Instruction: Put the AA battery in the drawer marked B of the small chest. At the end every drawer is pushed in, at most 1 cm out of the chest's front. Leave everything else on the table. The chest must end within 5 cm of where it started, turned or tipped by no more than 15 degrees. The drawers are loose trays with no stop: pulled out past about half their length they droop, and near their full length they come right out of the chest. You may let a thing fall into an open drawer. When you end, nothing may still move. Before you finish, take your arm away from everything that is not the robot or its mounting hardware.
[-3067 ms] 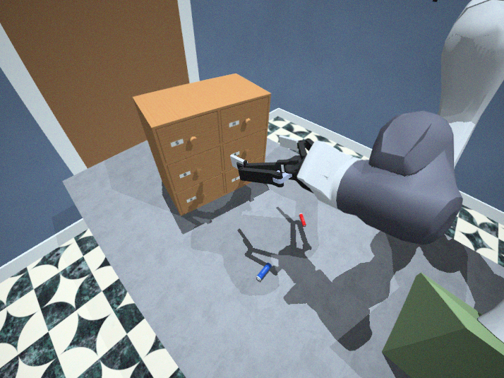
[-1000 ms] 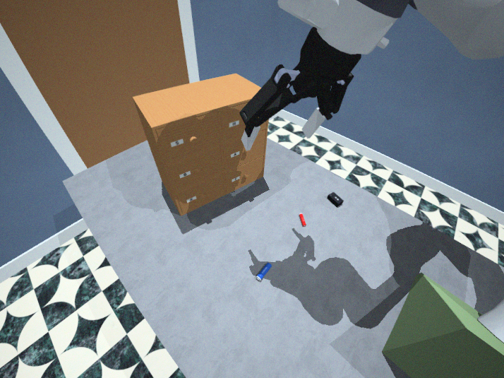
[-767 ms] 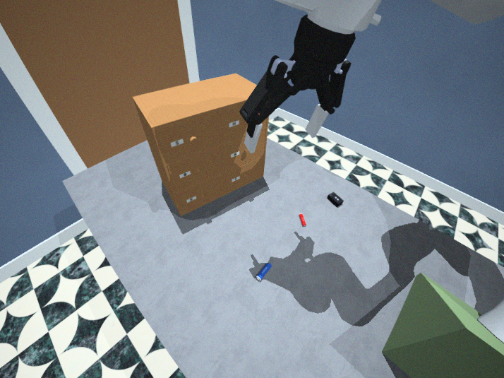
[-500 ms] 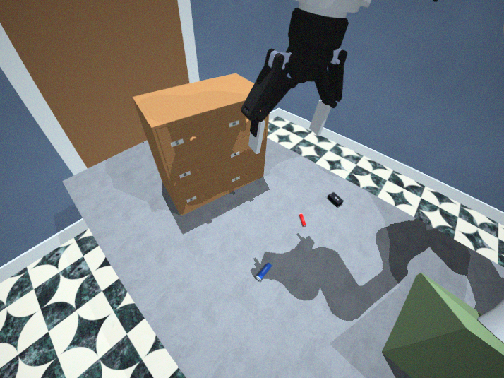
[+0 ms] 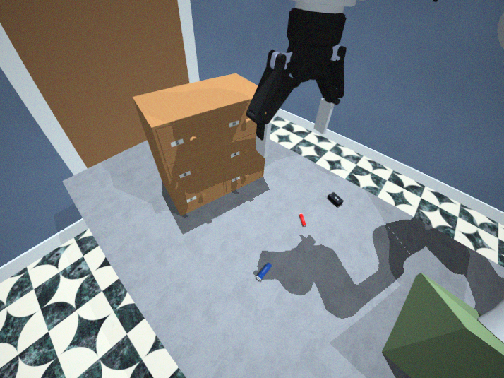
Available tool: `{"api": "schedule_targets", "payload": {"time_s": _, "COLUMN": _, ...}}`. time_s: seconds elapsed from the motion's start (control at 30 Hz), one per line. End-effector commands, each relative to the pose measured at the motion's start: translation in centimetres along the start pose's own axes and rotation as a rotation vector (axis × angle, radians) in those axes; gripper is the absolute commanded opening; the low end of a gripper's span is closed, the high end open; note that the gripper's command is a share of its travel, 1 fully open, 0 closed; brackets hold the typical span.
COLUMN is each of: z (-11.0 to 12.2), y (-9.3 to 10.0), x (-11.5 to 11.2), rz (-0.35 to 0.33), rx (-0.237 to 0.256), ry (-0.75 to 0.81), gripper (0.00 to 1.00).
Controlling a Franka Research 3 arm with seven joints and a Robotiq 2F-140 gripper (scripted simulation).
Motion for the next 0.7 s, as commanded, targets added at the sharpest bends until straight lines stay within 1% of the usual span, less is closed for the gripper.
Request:
{"api": "schedule_targets", "payload": {"time_s": 0.0, "z": 0.04, "y": 0.09, "x": -0.24, "rz": -0.008, "rx": -0.008, "ry": 0.029, "gripper": 1.00}}
{"api": "schedule_targets", "payload": {"time_s": 0.67, "z": 0.11, "y": -0.02, "x": -0.09, "rz": -0.004, "rx": -0.007, "ry": 0.017, "gripper": 1.00}}
Point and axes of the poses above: the point where the finger pads meet when closed, its own y axis back along the fingers, its own z axis across the jaws, x = y × z, the point moved 9 cm from there along y, back along the fingers, and after that the axes turned 5 degrees about -y, right-handed, at the moved point
